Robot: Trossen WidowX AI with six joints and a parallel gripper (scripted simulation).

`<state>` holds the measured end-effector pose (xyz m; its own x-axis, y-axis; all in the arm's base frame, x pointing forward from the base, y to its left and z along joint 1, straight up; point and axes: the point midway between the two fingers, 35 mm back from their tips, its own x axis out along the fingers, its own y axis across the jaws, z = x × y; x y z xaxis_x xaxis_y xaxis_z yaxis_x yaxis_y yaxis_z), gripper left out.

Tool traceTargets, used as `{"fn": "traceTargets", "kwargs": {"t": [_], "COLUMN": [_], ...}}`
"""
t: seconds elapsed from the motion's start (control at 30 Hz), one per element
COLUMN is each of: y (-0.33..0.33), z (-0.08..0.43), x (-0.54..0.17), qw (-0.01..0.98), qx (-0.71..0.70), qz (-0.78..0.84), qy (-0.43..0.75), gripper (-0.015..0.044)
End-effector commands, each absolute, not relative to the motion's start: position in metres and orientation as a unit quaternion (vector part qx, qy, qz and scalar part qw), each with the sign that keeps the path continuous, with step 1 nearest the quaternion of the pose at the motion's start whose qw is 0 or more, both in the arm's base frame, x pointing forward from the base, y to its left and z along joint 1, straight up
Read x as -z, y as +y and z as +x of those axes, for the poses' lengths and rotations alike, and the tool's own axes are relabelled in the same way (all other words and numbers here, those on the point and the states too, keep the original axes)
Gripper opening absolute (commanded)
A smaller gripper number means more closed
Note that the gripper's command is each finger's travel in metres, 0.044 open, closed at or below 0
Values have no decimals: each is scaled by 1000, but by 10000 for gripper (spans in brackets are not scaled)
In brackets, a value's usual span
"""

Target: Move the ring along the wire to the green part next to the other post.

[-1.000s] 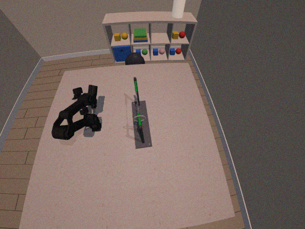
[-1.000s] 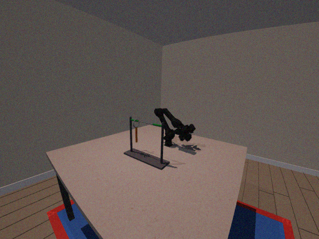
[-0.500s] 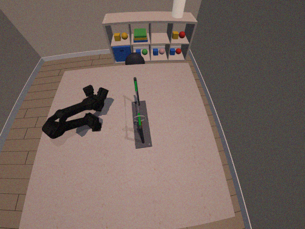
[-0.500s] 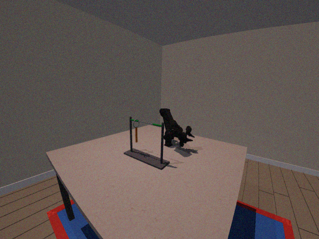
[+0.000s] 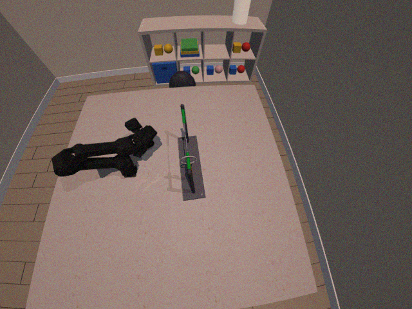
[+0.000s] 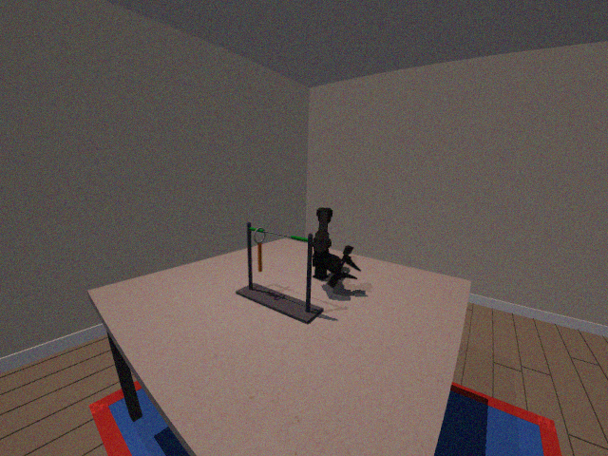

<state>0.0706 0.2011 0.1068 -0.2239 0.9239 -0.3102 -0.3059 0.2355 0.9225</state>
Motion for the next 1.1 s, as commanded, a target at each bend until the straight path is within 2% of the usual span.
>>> {"fn": "traceTargets", "kwargs": {"t": [0.0,0.6,1.07], "y": [192,109,8], "z": [94,195,231], "x": [-103,-99,-101], "qw": [608,842,960], "qx": [-540,-401,-207], "qz": [282,220,95], "qy": [509,287,162], "gripper": [160,160,160]}}
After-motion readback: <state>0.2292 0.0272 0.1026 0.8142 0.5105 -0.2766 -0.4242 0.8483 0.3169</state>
